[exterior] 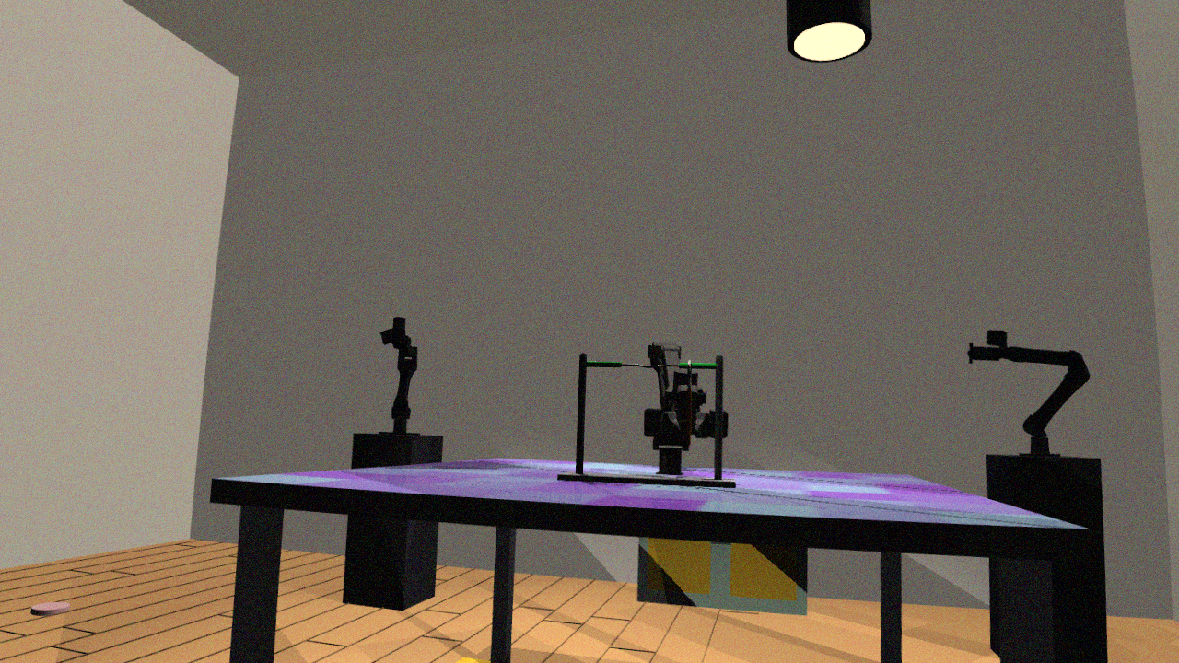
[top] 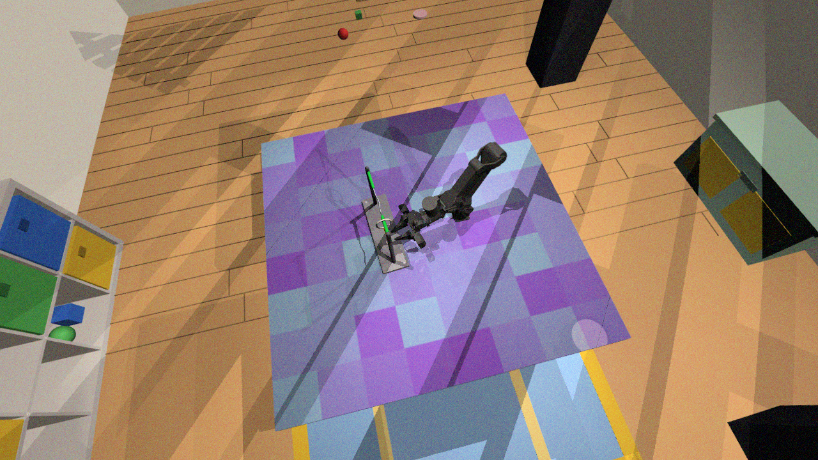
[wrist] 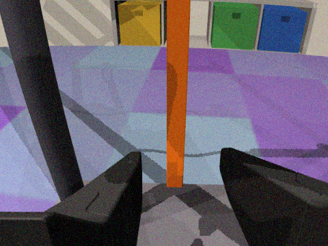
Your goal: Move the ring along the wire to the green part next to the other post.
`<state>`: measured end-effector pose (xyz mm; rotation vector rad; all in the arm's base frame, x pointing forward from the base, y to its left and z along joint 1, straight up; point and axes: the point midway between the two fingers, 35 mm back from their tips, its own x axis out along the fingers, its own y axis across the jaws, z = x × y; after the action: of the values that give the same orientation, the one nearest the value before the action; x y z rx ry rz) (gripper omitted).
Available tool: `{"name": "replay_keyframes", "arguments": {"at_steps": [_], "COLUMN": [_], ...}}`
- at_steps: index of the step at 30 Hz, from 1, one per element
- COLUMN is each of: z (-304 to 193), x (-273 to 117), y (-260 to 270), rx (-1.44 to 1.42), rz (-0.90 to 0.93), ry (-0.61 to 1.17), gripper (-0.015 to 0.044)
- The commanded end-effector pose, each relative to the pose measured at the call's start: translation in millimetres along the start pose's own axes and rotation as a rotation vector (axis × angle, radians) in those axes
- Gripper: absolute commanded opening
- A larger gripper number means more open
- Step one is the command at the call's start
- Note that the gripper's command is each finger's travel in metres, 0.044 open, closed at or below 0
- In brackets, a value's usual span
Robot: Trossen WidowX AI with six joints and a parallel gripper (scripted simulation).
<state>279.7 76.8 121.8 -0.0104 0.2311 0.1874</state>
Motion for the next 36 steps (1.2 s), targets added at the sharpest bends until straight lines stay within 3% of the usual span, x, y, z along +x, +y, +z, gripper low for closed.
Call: {"name": "replay_keyframes", "arguments": {"at_steps": [1,2,13,36], "z": [-2.4,-2.4,1.6,-1.0], "x": [-0.6,-0.6,-40.7,-50.5], "y": [-0.8,-0.8,0.1,-0.6], "rx": [0.002,0.002,0.000,0.000], "rz": [-0.004,-0.004,0.000,0.000], "ry": [0.007,0.007,0.003,0.003], "gripper": [0.0160,0.0160,0.0440,0.0440]}}
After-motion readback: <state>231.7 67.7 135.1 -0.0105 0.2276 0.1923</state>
